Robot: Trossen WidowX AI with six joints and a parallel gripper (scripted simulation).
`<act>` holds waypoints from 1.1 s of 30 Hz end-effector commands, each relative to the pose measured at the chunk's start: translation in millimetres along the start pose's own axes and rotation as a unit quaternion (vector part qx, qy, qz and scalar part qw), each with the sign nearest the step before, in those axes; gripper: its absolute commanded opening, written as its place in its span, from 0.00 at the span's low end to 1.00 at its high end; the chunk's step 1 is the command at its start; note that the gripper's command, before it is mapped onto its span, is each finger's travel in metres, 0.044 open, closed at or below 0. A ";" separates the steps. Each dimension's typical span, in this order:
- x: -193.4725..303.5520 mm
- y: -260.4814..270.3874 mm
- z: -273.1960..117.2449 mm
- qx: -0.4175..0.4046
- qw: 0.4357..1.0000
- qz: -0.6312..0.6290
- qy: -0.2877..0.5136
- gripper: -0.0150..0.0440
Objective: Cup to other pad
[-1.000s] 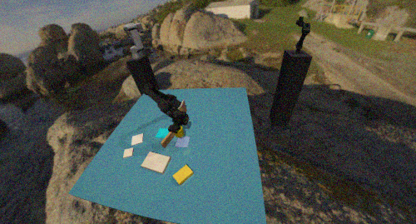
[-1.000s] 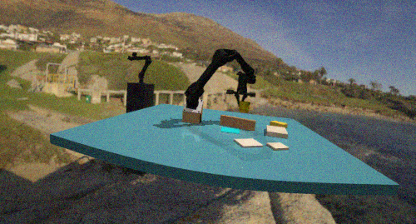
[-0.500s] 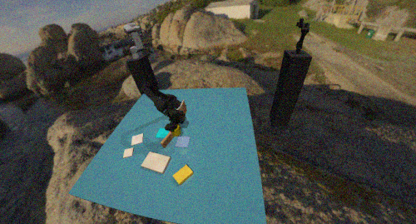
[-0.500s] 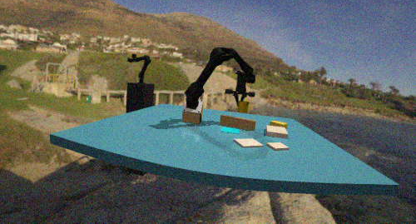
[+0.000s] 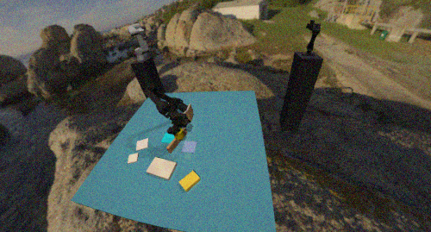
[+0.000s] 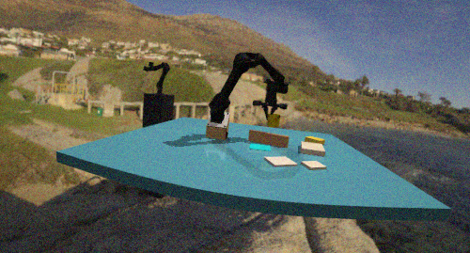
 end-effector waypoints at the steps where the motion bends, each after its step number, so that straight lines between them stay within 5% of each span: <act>1: 11.6 1.4 0.4 0.000 1.000 -0.003 0.003 0.25; 33: 72.9 2.4 -2.2 -0.001 1.000 -0.003 0.005 0.25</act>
Point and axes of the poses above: the point midway between the two fingers, 35 mm back from their tips, its own z axis out along the fingers, its own y axis across the jaws, x = y × z, the point moved 3 cm from there along -z, back along the fingers, and after that the axes turned 7 degrees about z, right-handed, at the moved point
